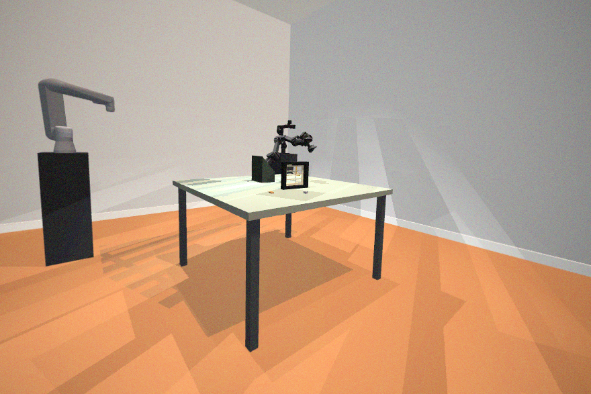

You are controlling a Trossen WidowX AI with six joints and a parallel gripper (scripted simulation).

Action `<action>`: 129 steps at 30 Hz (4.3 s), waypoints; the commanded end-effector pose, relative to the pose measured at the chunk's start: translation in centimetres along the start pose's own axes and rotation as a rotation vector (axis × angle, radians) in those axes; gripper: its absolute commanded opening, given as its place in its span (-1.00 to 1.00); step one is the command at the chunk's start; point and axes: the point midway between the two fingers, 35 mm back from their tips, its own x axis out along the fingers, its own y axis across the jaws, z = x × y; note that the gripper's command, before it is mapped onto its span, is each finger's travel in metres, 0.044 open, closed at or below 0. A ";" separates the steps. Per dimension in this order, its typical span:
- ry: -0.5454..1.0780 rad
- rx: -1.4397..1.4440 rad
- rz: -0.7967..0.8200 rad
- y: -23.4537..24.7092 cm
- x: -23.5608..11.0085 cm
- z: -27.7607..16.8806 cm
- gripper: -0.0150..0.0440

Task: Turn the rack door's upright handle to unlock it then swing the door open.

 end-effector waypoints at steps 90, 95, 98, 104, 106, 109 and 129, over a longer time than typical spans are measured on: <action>1.469 0.738 0.565 -2.7 2.0 -21.8 0.48; 1.468 0.738 0.565 -2.1 2.1 -22.4 0.48; 1.468 0.738 0.565 -1.8 2.1 -22.7 0.48; 1.468 0.738 0.565 -1.0 2.1 -23.4 0.48; 1.468 0.739 0.566 -0.8 2.1 -23.6 0.48; 1.468 0.739 0.566 -0.4 2.1 -23.9 0.48; 1.467 0.740 0.568 0.9 2.0 -25.0 -0.16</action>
